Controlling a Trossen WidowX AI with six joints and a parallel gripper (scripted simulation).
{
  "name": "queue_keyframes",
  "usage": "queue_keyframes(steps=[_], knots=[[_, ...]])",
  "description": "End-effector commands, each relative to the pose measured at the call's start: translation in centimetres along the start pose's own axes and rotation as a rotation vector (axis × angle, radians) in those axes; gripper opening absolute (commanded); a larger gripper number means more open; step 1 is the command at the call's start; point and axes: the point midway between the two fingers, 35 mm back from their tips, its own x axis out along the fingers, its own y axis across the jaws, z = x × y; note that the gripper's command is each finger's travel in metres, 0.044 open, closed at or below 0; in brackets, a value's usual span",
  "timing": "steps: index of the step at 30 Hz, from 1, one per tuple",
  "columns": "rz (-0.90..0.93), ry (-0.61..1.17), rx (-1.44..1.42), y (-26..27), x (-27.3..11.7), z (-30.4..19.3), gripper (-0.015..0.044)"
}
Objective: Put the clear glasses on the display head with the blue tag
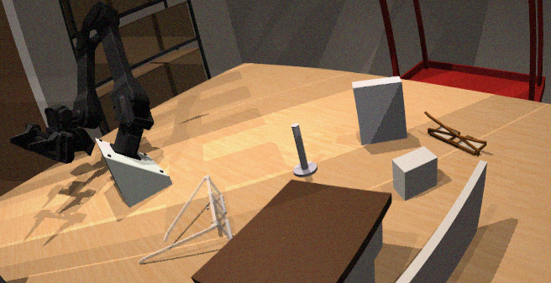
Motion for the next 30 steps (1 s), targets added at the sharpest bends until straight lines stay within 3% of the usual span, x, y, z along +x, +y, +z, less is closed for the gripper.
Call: queue_keyframes(steps=[1,8,11,17,22,30], knots=[[0.0,0.0,0.0,0.0,0.0,0.0,0.0426],[0.0,0.0,0.0,0.0,0.0,0.0,0.044],[0.01,0.068,-0.003,-0.3,0.6,-0.3,0.0361],[0.247,0.241,0.155,1.9,5.7,-0.9,0.0204],[0.358,0.428,0.235,4.2,9.3,-1.5,0.02],[0.586,0.766,0.334,12.5,14.0,-1.2,0.02]])
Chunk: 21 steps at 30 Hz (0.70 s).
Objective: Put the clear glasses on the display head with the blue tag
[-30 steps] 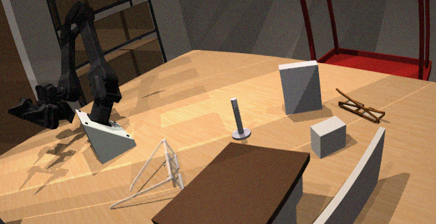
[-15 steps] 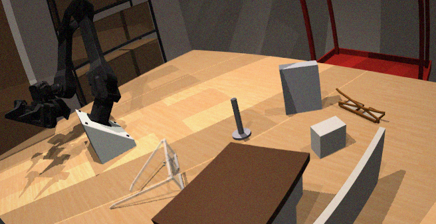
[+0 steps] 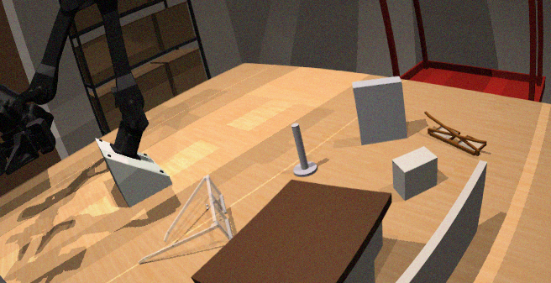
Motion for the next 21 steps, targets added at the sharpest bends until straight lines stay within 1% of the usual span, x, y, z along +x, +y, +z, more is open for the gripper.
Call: queue_keyframes(steps=[1,5,11,16,21], knots=[[0.113,0.246,0.068,4.3,4.9,1.1,0.02],[0.161,0.402,0.098,7.8,7.4,1.1,0.02],[0.198,0.625,0.12,13.6,10.0,0.4,0.02],[0.202,0.815,0.118,18.9,11.1,-0.7,0.02],[0.18,1.004,0.095,24.5,11.1,-2.4,0.02]])
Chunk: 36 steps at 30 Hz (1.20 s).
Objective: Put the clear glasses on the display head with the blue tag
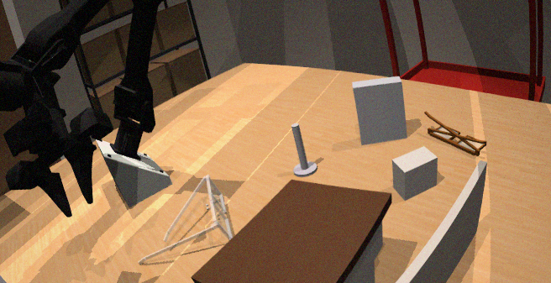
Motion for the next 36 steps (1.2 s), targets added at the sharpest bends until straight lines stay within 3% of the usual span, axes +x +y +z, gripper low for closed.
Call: queue_keyframes(steps=[1,11,19,22,36], knots=[[-0.05,0.219,0.007,6.2,2.7,-1.4,0.02],[-0.196,0.541,-0.015,16.0,5.3,-7.2,0.02],[-0.201,0.549,-0.016,16.5,5.4,-7.2,0.02],[-0.201,0.549,-0.016,16.5,5.4,-7.2,0.0121],[-0.201,0.549,-0.016,16.5,5.8,-7.4,0.012]])
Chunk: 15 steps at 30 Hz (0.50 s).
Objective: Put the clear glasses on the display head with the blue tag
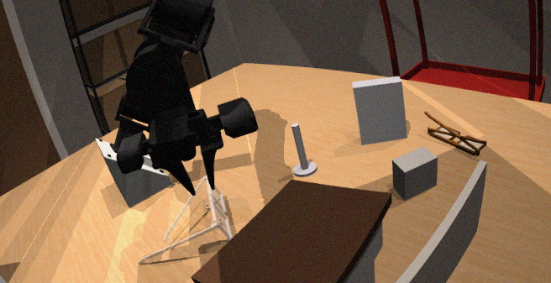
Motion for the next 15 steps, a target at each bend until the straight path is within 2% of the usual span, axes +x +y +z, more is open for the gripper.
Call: queue_keyframes(steps=[1,15], knots=[[-0.004,-0.003,0.0,0.0,0.4,0.1,0.012],[-0.004,-0.004,0.0,0.3,2.7,0.3,0.012]])
